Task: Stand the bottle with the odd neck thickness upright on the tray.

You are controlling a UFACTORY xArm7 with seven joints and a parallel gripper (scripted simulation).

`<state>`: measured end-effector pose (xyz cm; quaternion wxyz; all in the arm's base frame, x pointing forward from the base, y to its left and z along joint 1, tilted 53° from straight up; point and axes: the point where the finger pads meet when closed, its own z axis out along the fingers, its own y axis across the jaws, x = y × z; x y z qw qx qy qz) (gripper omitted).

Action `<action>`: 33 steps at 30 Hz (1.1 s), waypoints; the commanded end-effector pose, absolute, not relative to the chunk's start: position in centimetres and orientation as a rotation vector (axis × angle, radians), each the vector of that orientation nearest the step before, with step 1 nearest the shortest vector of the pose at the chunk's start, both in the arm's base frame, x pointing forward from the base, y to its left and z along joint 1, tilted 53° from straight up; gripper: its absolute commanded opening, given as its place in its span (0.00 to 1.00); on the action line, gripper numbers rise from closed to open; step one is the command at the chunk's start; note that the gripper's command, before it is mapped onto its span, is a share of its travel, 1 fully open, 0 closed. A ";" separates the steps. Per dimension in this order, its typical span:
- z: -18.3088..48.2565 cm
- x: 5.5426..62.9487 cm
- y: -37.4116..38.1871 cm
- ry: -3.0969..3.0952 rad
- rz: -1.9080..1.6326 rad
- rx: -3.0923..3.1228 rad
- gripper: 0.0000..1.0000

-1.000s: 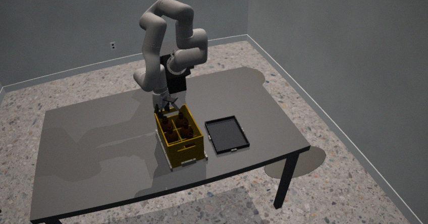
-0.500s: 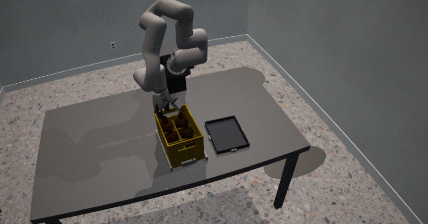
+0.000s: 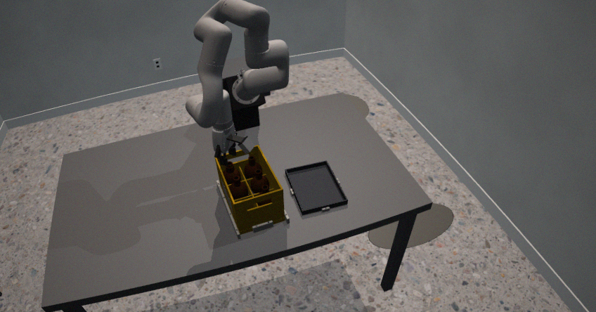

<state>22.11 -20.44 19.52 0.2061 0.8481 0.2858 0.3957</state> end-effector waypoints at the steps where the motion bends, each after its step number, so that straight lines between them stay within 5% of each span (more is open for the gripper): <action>1: 19.6 22.1 -20.5 0.795 1.102 2.362 0.65; 33: 18.7 23.3 -20.7 0.795 1.103 2.362 0.65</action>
